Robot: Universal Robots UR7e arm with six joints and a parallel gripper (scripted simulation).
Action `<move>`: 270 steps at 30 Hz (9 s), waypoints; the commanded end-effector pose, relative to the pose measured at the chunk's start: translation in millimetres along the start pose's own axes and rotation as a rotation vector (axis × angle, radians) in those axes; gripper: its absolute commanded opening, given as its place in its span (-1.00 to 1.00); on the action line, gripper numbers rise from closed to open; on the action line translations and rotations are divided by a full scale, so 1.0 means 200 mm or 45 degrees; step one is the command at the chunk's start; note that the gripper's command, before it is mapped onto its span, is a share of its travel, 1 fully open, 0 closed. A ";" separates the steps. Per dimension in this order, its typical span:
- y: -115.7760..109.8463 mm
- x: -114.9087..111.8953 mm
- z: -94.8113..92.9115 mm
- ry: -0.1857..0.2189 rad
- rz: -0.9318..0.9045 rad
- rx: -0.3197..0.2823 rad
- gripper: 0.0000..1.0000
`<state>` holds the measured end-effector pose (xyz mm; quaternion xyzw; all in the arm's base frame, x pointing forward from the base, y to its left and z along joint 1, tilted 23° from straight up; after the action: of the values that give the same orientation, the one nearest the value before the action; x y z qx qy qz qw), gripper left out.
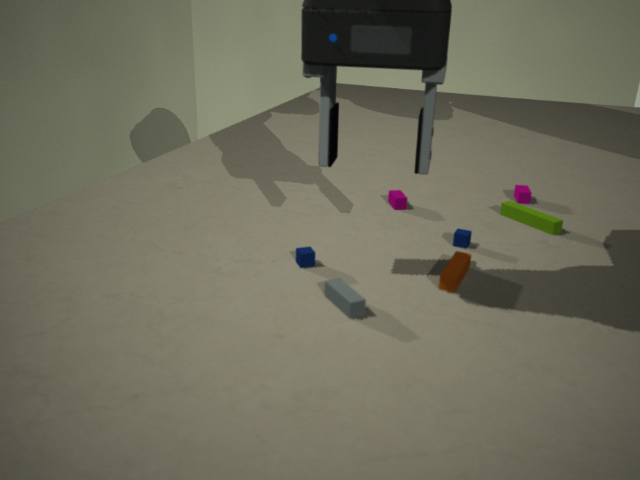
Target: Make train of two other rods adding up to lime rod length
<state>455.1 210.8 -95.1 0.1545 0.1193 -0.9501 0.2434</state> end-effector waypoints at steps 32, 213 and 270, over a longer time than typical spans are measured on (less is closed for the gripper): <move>-0.23 -0.09 0.00 0.014 0.860 -0.005 1.00; -0.23 -0.10 -0.26 0.014 0.874 -0.005 0.07; -0.23 -0.11 -0.35 0.014 0.874 -0.005 0.07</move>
<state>465.3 280.9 -145.5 0.1895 0.0638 -0.8117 0.5487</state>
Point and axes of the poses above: the point where the finger pads meet when closed, its own z axis back along the fingers, its own x axis across the jaws, y = z × x, the point moved 1 cm from there along z, back along the fingers, and after that the axes turned 15 degrees about z, right-handed, at the moved point
